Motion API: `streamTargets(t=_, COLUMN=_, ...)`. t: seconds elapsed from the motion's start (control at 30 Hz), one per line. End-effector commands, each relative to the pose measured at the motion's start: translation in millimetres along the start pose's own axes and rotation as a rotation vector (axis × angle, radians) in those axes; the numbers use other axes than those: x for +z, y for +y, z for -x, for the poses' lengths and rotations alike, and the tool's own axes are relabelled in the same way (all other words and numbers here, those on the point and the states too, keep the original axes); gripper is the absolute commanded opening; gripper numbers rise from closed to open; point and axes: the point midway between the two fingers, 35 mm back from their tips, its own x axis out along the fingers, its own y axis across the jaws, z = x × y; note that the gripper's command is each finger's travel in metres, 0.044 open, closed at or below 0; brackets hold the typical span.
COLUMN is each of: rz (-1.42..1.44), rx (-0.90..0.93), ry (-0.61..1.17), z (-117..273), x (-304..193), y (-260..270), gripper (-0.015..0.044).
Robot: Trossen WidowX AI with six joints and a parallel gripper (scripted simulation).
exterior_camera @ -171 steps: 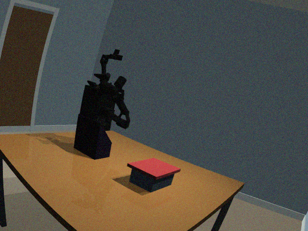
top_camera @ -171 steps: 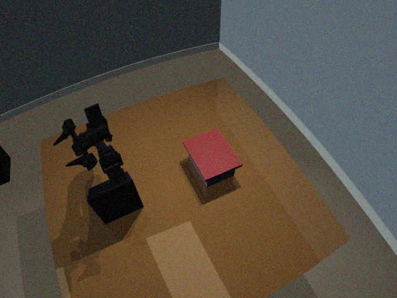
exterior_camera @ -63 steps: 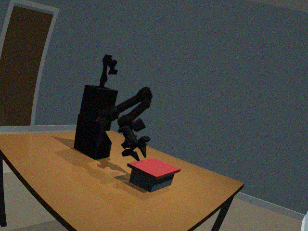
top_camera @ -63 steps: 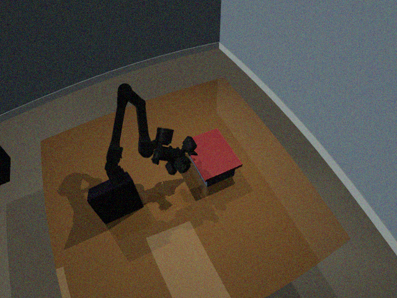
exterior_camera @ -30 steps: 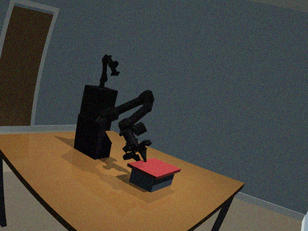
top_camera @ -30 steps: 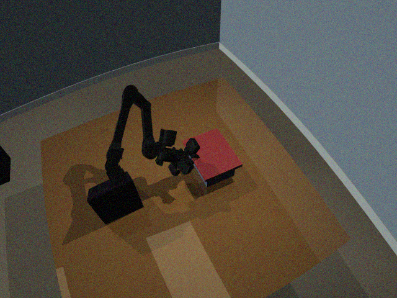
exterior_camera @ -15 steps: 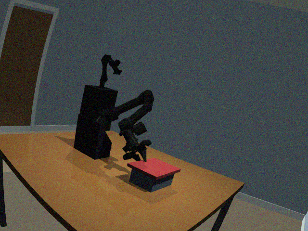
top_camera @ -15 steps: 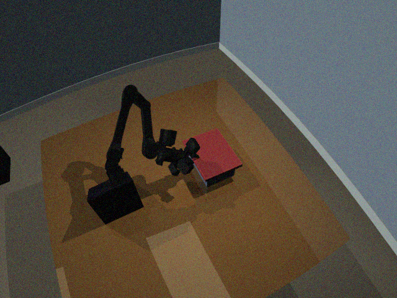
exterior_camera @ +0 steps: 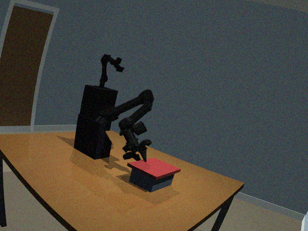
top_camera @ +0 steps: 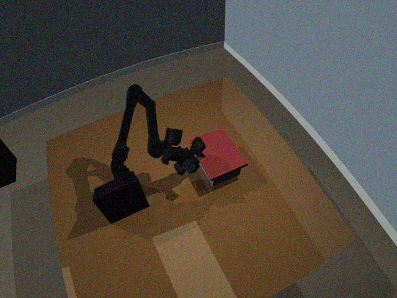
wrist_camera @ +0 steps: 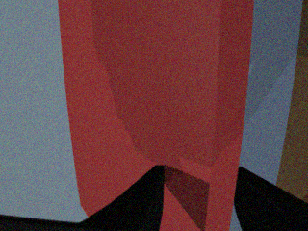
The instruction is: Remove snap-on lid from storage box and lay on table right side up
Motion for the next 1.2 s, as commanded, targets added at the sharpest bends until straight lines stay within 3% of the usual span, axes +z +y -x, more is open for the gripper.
streamTargets(t=0.0, rz=0.002, rx=0.006, ry=0.001, z=2.3, x=0.2, y=2.9, gripper=0.0000)
streamTargets(t=1.17, rz=0.002, rx=0.006, ry=0.000, z=7.7, x=0.1, y=7.5, gripper=0.0000)
